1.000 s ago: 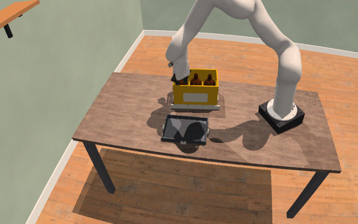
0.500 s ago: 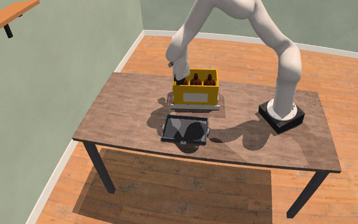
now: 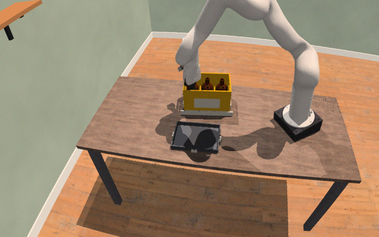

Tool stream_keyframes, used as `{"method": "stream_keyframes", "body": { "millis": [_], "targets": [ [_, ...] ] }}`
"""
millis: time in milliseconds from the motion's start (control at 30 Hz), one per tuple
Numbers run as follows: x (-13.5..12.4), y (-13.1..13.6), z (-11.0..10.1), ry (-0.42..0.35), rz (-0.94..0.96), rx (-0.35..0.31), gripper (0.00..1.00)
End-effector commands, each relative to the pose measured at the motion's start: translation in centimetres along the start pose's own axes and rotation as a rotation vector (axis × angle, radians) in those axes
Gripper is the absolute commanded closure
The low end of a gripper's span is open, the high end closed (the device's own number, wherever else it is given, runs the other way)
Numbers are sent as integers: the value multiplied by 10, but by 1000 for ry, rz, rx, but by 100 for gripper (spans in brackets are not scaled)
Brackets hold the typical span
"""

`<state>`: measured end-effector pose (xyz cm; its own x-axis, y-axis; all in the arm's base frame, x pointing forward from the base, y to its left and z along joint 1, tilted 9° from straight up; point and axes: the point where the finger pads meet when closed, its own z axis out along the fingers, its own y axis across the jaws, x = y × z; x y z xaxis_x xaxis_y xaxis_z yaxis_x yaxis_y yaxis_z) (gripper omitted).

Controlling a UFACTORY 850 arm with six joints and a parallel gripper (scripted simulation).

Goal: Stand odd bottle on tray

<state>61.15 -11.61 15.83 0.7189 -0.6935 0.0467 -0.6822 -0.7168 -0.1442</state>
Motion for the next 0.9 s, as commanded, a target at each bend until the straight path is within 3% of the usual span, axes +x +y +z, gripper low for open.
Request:
{"method": "stream_keyframes", "body": {
  "millis": [0, 467, 500, 867],
  "targets": [
    [1, -1, -1, 2, 0, 1, 100],
    [1, -1, -1, 2, 0, 1, 100],
    [1, -1, -1, 2, 0, 1, 35],
    [1, -1, -1, 2, 0, 1, 35]
  ]
}}
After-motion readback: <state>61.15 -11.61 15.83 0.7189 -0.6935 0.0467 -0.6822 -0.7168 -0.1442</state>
